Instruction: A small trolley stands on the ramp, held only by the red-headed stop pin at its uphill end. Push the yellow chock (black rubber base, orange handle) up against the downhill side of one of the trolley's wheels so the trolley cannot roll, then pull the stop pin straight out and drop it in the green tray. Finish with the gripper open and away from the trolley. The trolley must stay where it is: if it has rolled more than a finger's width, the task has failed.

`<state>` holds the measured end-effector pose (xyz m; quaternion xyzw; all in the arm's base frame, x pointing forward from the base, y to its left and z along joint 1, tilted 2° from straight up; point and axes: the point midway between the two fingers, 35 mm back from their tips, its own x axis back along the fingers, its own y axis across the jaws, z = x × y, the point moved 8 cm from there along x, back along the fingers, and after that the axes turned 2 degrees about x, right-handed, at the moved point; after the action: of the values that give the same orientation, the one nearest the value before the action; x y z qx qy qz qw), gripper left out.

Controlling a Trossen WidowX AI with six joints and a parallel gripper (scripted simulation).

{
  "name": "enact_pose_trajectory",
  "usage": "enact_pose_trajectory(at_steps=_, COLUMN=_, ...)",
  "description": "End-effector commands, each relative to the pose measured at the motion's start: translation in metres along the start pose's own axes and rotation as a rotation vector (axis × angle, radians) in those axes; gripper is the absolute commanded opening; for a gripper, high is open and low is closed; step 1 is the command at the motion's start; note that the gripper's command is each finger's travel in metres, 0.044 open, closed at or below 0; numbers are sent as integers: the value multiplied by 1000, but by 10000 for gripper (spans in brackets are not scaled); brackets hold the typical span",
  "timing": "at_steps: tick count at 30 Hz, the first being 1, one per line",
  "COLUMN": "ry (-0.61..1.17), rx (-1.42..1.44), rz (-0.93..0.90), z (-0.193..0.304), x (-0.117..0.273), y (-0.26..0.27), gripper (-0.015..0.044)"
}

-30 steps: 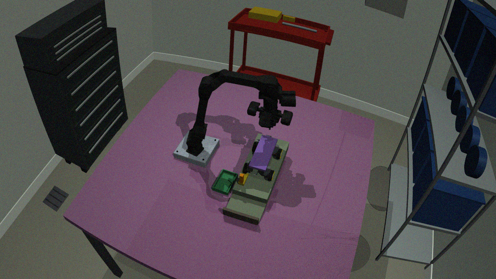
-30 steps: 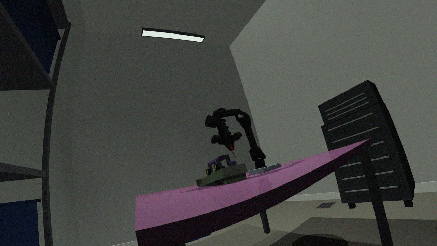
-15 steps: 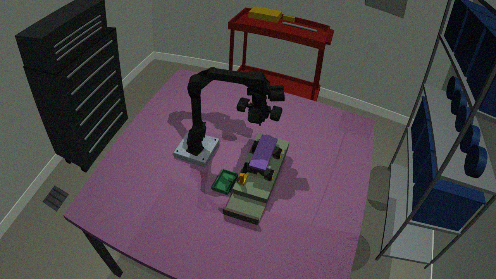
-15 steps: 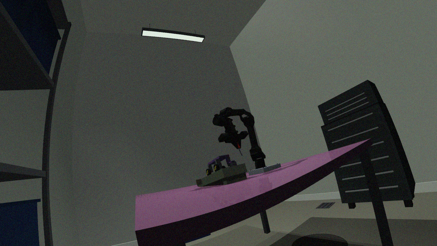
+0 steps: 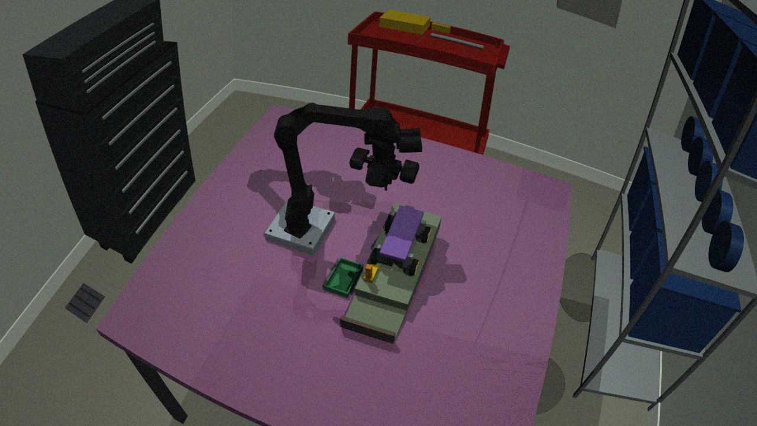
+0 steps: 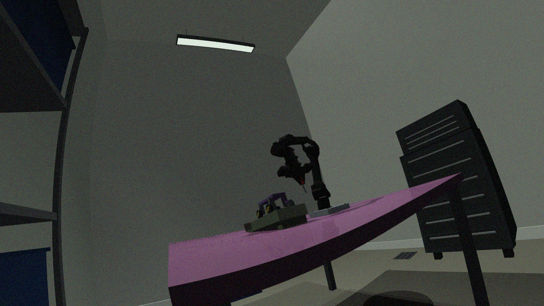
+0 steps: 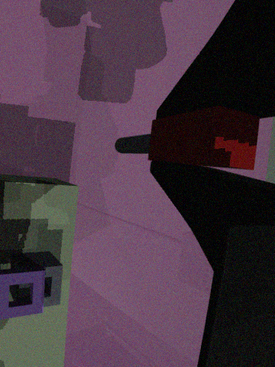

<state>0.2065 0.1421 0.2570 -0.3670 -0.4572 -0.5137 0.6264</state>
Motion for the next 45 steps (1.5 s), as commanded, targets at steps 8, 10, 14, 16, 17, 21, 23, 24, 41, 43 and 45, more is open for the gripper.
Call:
enact_pose_trajectory(at_steps=8, ry=-7, rx=-3, rz=5, z=-38, x=5, y=0, gripper=0)
enact_pose_trajectory(at_steps=10, ry=-7, rx=-3, rz=5, z=-45, x=6, y=1, gripper=0)
enact_pose_trajectory(at_steps=14, ry=-9, rx=-3, rz=5, z=-59, x=9, y=1, gripper=0)
enact_pose_trajectory(at_steps=16, ry=-9, rx=-3, rz=5, z=-66, x=10, y=1, gripper=0)
enact_pose_trajectory(at_steps=17, ry=-10, rx=-3, rz=5, z=-70, x=11, y=1, gripper=0)
enact_pose_trajectory(at_steps=21, ry=-11, rx=-3, rz=5, z=-84, x=13, y=2, gripper=0)
enact_pose_trajectory(at_steps=23, ry=-12, rx=-3, rz=5, z=-92, x=15, y=2, gripper=0)
enact_pose_trajectory(at_steps=24, ry=-12, rx=-3, rz=5, z=-95, x=15, y=2, gripper=0)
enact_pose_trajectory(at_steps=41, ry=-18, rx=-3, rz=5, z=-158, x=24, y=-1, gripper=0)
enact_pose_trajectory(at_steps=43, ry=-19, rx=-3, rz=5, z=-166, x=25, y=-2, gripper=0)
enact_pose_trajectory(at_steps=45, ry=-19, rx=-3, rz=5, z=-174, x=25, y=-3, gripper=0)
